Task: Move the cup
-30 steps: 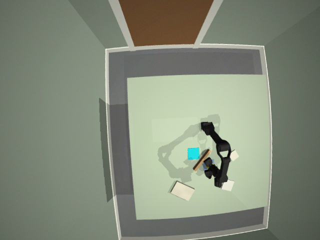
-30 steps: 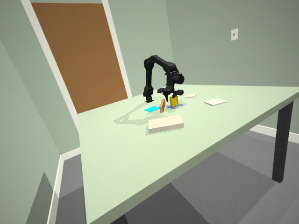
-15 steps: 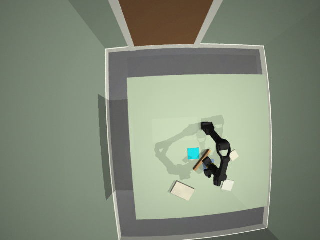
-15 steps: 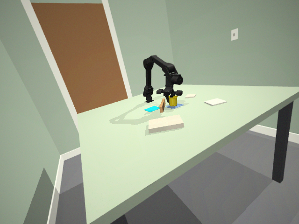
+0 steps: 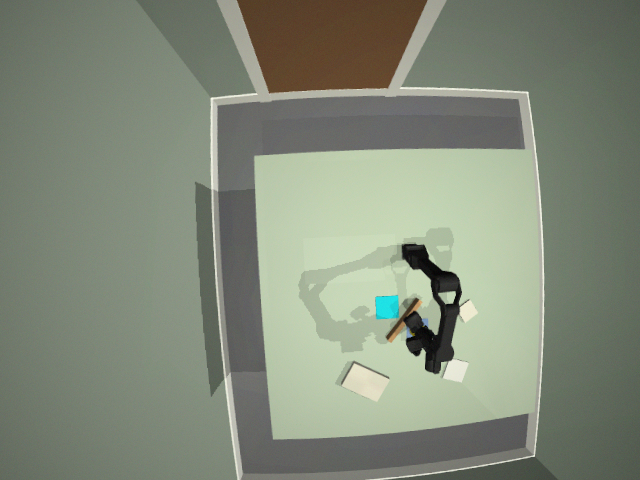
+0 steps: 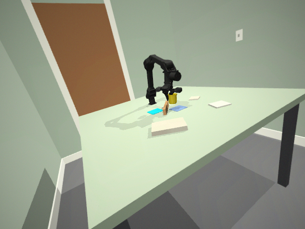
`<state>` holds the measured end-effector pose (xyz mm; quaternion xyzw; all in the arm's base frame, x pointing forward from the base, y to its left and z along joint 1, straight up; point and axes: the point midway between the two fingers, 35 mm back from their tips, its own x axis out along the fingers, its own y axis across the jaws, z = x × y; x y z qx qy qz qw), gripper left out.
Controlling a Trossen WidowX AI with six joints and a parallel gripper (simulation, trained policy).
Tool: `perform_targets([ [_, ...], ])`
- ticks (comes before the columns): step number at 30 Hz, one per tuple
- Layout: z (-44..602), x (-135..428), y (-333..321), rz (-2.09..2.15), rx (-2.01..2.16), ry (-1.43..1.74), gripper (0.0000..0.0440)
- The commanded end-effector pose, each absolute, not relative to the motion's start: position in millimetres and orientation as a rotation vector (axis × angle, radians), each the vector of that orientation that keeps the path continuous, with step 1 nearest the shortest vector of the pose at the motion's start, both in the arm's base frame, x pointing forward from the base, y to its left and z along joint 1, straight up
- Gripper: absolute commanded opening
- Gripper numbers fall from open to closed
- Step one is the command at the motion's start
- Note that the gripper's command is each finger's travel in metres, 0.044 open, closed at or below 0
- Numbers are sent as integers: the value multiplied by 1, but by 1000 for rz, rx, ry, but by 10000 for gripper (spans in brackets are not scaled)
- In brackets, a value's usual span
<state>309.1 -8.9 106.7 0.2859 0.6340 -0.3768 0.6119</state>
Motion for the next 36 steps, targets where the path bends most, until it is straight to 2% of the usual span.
perform_targets([
  [1,118,305,-15,-880,699,1444,7],
  [16,136,294,-47,-930,810,1349,0],
  [36,129,275,-85,-999,922,1224,0],
])
